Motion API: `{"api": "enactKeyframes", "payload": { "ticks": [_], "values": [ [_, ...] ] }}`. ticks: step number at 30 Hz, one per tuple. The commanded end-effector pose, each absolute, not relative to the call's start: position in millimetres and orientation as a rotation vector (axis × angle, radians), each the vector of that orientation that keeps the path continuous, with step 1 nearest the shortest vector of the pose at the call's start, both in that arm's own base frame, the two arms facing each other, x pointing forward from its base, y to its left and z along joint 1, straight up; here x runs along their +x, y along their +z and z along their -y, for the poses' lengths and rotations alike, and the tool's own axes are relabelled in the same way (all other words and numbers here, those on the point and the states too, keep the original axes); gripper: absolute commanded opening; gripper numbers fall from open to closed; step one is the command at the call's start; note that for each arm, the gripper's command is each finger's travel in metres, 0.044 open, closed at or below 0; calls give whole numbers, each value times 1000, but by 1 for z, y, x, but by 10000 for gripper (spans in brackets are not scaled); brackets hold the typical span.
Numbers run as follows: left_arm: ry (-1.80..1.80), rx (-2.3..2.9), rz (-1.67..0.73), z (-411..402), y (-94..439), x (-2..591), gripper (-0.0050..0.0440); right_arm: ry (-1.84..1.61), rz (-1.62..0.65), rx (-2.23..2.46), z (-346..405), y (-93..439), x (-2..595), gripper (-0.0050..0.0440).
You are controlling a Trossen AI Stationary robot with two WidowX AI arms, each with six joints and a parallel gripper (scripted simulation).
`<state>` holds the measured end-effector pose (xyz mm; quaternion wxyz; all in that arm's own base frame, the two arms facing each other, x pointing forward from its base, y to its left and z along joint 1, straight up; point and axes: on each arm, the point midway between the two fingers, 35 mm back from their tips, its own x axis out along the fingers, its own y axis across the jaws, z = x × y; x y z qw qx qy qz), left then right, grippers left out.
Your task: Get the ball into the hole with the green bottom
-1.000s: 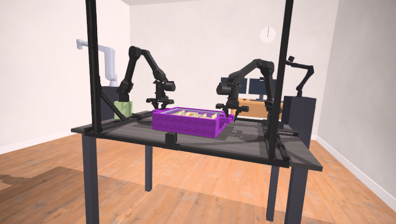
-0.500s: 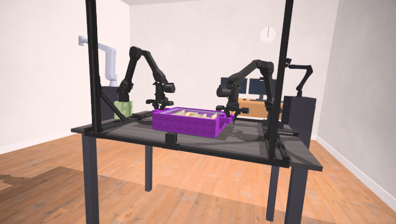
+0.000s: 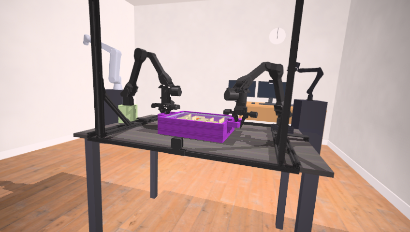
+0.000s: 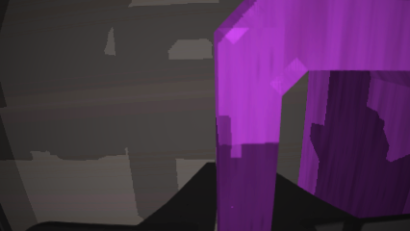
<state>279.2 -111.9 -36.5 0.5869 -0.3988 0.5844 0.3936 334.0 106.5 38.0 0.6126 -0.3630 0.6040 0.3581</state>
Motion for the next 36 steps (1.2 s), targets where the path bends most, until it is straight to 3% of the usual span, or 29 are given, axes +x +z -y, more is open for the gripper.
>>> {"api": "enactKeyframes", "payload": {
  "ticks": [1,36],
  "values": [
    [923,-923,-1366,112,-37,280,20,833,-1405,-833,-106,36,334,20],
    [916,-932,-1374,111,1,280,20,840,-1397,-824,-105,75,334,20]
  ]
}}
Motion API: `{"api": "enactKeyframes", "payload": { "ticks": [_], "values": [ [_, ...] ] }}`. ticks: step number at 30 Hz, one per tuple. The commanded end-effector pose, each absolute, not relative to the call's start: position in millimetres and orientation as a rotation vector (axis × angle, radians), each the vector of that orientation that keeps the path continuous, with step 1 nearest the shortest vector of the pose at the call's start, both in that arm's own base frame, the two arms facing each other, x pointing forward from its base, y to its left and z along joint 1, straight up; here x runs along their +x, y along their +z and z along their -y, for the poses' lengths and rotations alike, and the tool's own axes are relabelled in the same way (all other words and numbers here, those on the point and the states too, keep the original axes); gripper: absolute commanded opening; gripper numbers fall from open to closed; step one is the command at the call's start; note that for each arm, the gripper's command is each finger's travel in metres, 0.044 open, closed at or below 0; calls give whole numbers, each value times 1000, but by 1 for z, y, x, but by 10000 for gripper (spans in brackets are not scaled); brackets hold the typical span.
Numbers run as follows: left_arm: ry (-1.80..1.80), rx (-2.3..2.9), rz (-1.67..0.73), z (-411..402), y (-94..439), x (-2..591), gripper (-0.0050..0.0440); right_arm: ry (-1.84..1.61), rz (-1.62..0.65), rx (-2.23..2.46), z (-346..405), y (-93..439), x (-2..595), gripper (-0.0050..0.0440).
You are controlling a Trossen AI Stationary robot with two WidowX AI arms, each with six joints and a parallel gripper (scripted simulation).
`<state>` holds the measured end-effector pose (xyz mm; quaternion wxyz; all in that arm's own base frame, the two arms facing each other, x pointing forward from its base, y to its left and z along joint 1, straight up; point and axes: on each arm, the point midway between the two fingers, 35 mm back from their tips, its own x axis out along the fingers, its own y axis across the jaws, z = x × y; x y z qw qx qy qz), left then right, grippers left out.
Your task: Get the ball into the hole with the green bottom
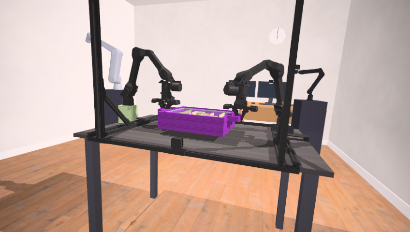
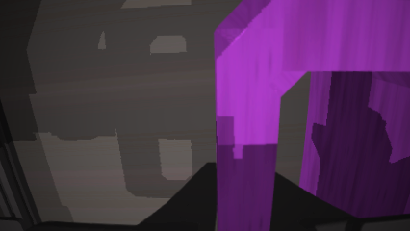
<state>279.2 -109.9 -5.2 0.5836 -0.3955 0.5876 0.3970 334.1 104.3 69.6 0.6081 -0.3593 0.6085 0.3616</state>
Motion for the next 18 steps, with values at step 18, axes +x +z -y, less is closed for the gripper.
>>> {"api": "enactKeyframes", "payload": {
  "ticks": [18],
  "values": [
    [931,-917,-1375,112,5,280,20,825,-1397,-839,-106,72,333,20]
  ]
}}
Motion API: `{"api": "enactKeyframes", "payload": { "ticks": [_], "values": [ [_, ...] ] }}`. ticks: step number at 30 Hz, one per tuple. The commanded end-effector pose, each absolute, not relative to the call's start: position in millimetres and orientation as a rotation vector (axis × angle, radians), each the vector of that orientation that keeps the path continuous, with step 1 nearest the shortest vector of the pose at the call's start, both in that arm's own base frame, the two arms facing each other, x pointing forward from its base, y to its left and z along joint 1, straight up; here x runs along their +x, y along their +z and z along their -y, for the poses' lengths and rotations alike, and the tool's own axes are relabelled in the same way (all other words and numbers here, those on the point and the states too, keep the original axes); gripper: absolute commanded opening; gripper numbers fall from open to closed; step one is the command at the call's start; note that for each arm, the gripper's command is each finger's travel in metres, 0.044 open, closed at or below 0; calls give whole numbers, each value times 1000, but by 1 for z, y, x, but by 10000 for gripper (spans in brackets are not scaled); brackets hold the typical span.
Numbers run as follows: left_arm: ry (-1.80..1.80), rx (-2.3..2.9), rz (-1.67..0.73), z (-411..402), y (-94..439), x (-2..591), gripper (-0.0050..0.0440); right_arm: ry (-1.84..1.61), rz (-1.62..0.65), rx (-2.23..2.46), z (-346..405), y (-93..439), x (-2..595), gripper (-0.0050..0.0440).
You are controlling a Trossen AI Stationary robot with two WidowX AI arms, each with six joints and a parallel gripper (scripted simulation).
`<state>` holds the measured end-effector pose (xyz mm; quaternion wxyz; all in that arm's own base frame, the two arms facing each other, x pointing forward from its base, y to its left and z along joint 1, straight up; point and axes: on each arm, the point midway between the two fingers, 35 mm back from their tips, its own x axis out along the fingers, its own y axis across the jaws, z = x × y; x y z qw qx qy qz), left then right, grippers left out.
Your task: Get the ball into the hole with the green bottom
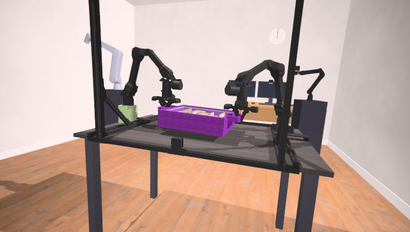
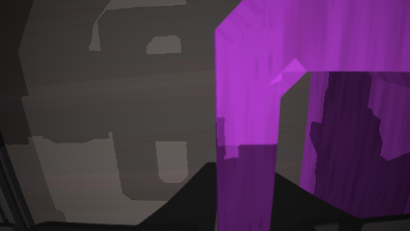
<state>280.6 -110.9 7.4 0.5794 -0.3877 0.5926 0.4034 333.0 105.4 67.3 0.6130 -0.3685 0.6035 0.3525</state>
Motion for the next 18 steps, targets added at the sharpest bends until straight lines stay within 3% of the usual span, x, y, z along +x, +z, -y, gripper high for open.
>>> {"api": "enactKeyframes", "payload": {
  "ticks": [1,18],
  "values": [
    [924,-923,-1370,112,3,280,20,832,-1402,-834,-106,74,334,20],
    [894,-947,-1349,111,-6,278,20,861,-1420,-808,-105,83,335,20]
  ]
}}
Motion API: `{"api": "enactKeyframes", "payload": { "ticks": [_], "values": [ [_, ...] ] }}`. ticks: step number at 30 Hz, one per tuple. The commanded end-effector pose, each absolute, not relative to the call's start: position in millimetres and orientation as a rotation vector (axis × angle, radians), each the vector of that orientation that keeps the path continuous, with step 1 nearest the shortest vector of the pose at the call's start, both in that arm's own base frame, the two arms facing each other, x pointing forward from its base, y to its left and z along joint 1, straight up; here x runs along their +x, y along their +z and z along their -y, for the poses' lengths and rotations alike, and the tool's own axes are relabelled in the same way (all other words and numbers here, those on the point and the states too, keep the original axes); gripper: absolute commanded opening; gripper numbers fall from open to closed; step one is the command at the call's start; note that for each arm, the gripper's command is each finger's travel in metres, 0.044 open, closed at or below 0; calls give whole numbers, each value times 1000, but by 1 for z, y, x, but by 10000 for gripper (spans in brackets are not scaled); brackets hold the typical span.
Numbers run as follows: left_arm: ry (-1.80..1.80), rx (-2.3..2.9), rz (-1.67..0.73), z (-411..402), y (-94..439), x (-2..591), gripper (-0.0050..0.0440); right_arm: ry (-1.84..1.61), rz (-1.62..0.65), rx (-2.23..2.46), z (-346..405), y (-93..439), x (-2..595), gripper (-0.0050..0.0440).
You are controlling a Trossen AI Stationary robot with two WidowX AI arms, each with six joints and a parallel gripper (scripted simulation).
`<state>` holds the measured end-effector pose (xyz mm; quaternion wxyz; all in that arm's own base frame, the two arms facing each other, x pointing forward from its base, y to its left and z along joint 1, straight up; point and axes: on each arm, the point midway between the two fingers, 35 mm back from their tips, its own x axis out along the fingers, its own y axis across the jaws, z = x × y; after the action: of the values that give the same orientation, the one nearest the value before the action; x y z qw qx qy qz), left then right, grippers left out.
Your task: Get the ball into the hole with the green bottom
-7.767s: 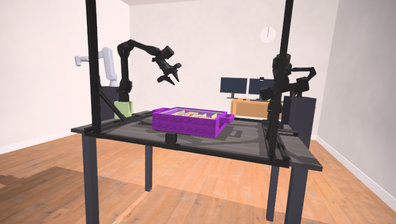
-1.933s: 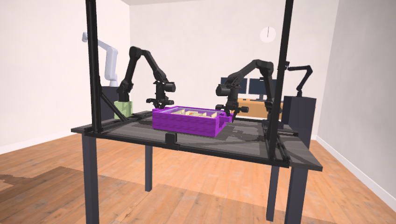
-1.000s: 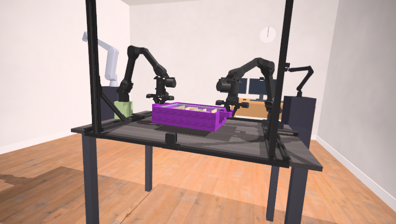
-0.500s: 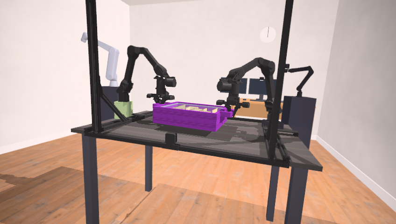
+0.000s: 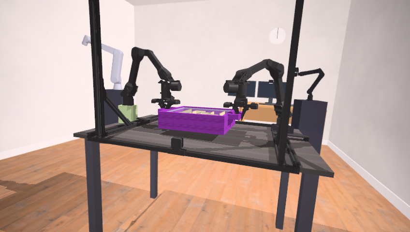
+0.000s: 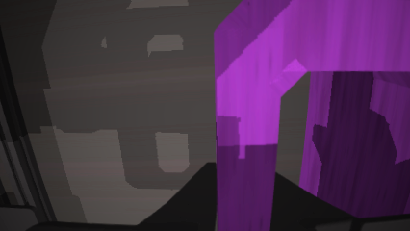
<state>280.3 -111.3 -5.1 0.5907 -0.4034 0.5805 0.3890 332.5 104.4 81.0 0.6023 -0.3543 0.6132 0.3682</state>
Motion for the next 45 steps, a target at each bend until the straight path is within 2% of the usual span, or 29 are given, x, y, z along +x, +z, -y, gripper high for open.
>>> {"api": "enactKeyframes", "payload": {
  "ticks": [1,15,29,45],
  "values": [
    [894,-948,-1351,111,-6,278,20,862,-1419,-807,-105,84,335,20],
    [921,-938,-1415,110,6,281,20,833,-1356,-822,-104,70,332,20],
    [935,-900,-1324,113,2,279,20,823,-1449,-854,-107,76,335,20],
    [922,-923,-1363,112,2,279,20,834,-1408,-833,-106,75,334,20]
  ]
}}
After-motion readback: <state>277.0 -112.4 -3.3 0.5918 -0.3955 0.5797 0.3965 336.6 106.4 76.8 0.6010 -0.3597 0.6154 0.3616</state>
